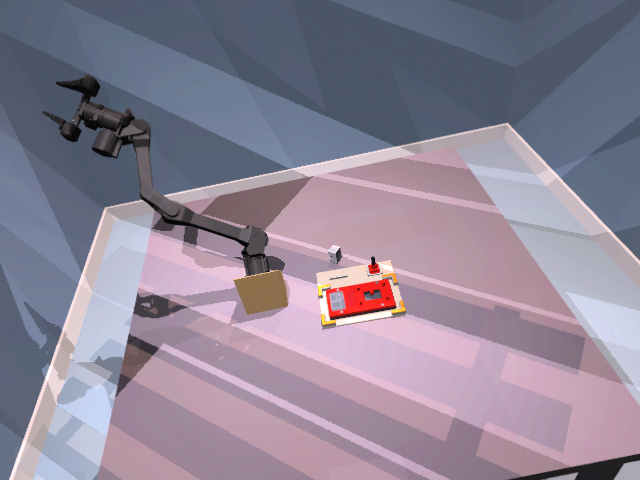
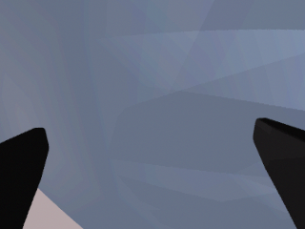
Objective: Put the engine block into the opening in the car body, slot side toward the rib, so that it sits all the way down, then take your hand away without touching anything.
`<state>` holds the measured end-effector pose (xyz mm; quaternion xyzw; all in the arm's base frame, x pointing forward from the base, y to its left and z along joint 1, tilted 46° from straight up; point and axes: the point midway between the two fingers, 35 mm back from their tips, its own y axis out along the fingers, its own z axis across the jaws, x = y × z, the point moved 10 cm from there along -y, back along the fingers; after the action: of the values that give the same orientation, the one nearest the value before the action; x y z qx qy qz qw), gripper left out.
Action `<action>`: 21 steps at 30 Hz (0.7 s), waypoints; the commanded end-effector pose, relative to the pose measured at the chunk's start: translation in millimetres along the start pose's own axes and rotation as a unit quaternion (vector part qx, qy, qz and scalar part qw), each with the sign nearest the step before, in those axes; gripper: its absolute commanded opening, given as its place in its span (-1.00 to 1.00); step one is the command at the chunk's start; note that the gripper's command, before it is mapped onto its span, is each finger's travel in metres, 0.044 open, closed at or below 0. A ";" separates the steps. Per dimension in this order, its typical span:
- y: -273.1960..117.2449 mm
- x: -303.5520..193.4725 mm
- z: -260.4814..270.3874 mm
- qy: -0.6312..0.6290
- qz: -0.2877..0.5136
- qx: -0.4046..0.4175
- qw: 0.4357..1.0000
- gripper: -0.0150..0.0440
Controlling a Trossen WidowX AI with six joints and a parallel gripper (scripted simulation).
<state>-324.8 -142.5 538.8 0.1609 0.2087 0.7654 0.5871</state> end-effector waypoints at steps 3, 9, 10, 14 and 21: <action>-12.4 11.5 32.1 0.034 -0.020 0.062 0.997 1.00; -29.6 21.8 66.8 0.070 -0.035 0.133 0.988 1.00; -32.7 22.0 71.9 0.073 -0.034 0.143 0.986 1.00; -45.6 23.2 91.7 0.087 -0.030 0.183 0.979 1.00; -67.3 30.3 121.8 0.120 -0.032 0.249 0.961 1.00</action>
<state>-229.5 -89.2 603.9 0.1997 0.4386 0.6951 0.5335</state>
